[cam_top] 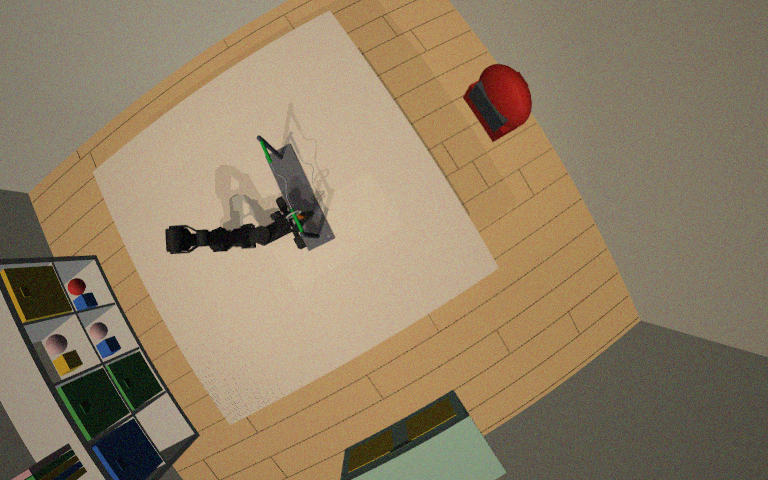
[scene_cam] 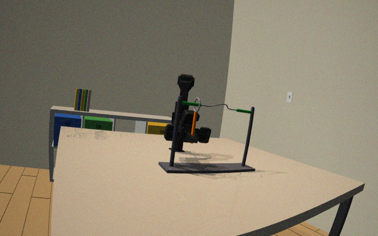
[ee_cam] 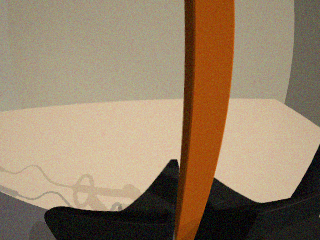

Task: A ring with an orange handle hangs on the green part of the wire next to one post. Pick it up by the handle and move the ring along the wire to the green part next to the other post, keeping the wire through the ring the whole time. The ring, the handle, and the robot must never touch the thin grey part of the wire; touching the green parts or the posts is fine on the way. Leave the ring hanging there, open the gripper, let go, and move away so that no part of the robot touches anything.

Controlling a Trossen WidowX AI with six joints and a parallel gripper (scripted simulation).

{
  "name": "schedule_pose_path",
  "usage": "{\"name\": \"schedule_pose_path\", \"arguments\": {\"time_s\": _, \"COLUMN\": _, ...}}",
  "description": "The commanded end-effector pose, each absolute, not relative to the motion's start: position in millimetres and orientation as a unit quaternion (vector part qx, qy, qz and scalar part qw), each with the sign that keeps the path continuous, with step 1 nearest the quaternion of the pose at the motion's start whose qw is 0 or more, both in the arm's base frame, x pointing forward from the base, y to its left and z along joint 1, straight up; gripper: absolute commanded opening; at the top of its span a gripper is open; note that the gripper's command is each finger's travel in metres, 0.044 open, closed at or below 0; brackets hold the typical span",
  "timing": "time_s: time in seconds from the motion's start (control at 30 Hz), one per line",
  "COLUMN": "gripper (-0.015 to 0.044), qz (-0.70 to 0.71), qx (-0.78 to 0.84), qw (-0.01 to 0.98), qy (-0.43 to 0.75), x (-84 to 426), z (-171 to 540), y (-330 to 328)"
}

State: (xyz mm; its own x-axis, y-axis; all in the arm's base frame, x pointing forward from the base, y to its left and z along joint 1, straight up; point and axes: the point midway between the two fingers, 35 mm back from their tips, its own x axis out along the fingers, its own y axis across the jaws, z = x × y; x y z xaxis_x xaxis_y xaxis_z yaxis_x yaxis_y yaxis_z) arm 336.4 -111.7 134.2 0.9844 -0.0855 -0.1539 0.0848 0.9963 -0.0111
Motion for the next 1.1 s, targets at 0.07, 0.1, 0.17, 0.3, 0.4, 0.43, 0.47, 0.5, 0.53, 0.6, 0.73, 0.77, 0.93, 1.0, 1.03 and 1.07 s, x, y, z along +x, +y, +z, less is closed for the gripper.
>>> {"name": "schedule_pose_path", "arguments": {"time_s": 0.07, "gripper": -0.015, "qz": -0.044, "qx": -0.001, "qw": 0.996, "qy": 0.077, "x": 337, "z": 135, "y": -111}}
{"name": "schedule_pose_path", "arguments": {"time_s": 0.1, "gripper": -0.015, "qz": -0.044, "qx": -0.001, "qw": 0.996, "qy": 0.077, "x": 337, "z": 135, "y": -110}}
{"name": "schedule_pose_path", "arguments": {"time_s": 0.17, "gripper": -0.015, "qz": -0.044, "qx": 0.0, "qw": 0.996, "qy": 0.077, "x": 337, "z": 135, "y": -108}}
{"name": "schedule_pose_path", "arguments": {"time_s": 0.3, "gripper": -0.015, "qz": -0.043, "qx": 0.0, "qw": 0.996, "qy": 0.077, "x": 337, "z": 135, "y": -104}}
{"name": "schedule_pose_path", "arguments": {"time_s": 0.4, "gripper": -0.015, "qz": -0.043, "qx": 0.0, "qw": 0.996, "qy": 0.077, "x": 338, "z": 135, "y": -101}}
{"name": "schedule_pose_path", "arguments": {"time_s": 0.43, "gripper": -0.015, "qz": -0.043, "qx": 0.0, "qw": 0.996, "qy": 0.078, "x": 338, "z": 135, "y": -100}}
{"name": "schedule_pose_path", "arguments": {"time_s": 0.47, "gripper": -0.015, "qz": -0.043, "qx": 0.0, "qw": 0.996, "qy": 0.078, "x": 338, "z": 135, "y": -99}}
{"name": "schedule_pose_path", "arguments": {"time_s": 0.5, "gripper": -0.015, "qz": -0.042, "qx": 0.0, "qw": 0.996, "qy": 0.078, "x": 338, "z": 135, "y": -98}}
{"name": "schedule_pose_path", "arguments": {"time_s": 0.53, "gripper": -0.015, "qz": -0.042, "qx": 0.0, "qw": 0.996, "qy": 0.079, "x": 338, "z": 135, "y": -97}}
{"name": "schedule_pose_path", "arguments": {"time_s": 0.6, "gripper": -0.015, "qz": -0.042, "qx": 0.001, "qw": 0.996, "qy": 0.084, "x": 337, "z": 135, "y": -97}}
{"name": "schedule_pose_path", "arguments": {"time_s": 0.73, "gripper": -0.015, "qz": -0.043, "qx": 0.002, "qw": 0.994, "qy": 0.103, "x": 333, "z": 135, "y": -94}}
{"name": "schedule_pose_path", "arguments": {"time_s": 0.77, "gripper": -0.015, "qz": -0.043, "qx": 0.003, "qw": 0.993, "qy": 0.11, "x": 331, "z": 135, "y": -93}}
{"name": "schedule_pose_path", "arguments": {"time_s": 0.93, "gripper": -0.015, "qz": -0.043, "qx": 0.007, "qw": 0.988, "qy": 0.148, "x": 323, "z": 136, "y": -88}}
{"name": "schedule_pose_path", "arguments": {"time_s": 1.0, "gripper": -0.015, "qz": -0.044, "qx": 0.009, "qw": 0.985, "qy": 0.164, "x": 319, "z": 136, "y": -85}}
{"name": "schedule_pose_path", "arguments": {"time_s": 1.03, "gripper": -0.015, "qz": -0.044, "qx": 0.01, "qw": 0.984, "qy": 0.173, "x": 317, "z": 136, "y": -84}}
{"name": "schedule_pose_path", "arguments": {"time_s": 1.07, "gripper": -0.015, "qz": -0.044, "qx": 0.011, "qw": 0.982, "qy": 0.181, "x": 315, "z": 137, "y": -82}}
